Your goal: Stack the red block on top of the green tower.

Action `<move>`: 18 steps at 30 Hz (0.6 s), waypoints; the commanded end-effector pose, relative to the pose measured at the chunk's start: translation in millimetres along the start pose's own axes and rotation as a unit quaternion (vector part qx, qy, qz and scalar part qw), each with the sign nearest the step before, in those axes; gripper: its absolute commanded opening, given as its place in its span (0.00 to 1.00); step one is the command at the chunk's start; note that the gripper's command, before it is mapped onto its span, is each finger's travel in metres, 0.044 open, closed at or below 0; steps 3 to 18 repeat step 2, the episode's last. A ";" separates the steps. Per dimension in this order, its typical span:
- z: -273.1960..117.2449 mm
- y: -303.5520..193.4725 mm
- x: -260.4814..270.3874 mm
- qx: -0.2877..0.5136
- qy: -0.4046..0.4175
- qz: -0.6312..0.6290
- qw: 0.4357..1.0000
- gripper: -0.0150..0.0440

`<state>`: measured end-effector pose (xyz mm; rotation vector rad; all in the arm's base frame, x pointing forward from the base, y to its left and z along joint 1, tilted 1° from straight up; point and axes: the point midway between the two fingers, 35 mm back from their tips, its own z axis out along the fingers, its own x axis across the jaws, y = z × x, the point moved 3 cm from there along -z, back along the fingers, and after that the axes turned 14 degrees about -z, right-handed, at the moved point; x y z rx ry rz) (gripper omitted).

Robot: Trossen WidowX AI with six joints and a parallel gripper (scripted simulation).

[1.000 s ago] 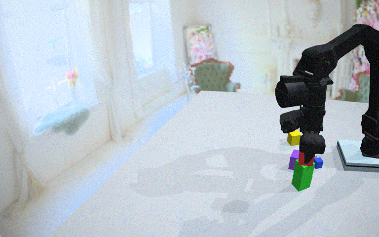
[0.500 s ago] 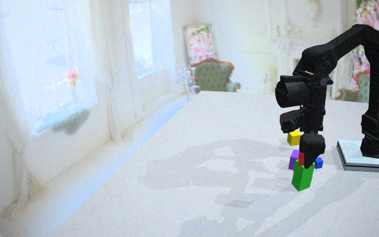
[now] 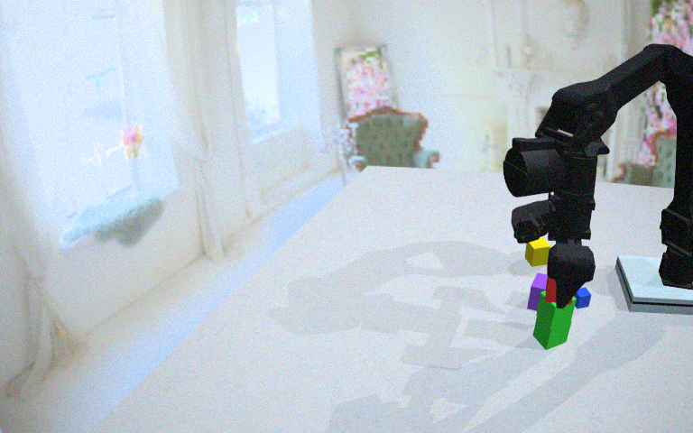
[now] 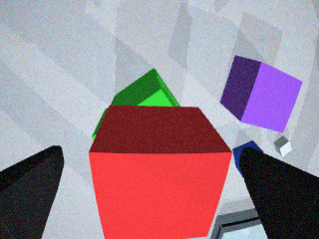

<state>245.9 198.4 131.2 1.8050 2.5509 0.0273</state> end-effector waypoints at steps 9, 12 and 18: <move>0.3 0.0 0.1 0.000 0.000 0.000 1.000 1.00; 0.3 0.0 0.1 0.000 0.000 0.000 1.000 1.00; 0.3 0.0 0.1 0.000 0.000 0.000 1.000 1.00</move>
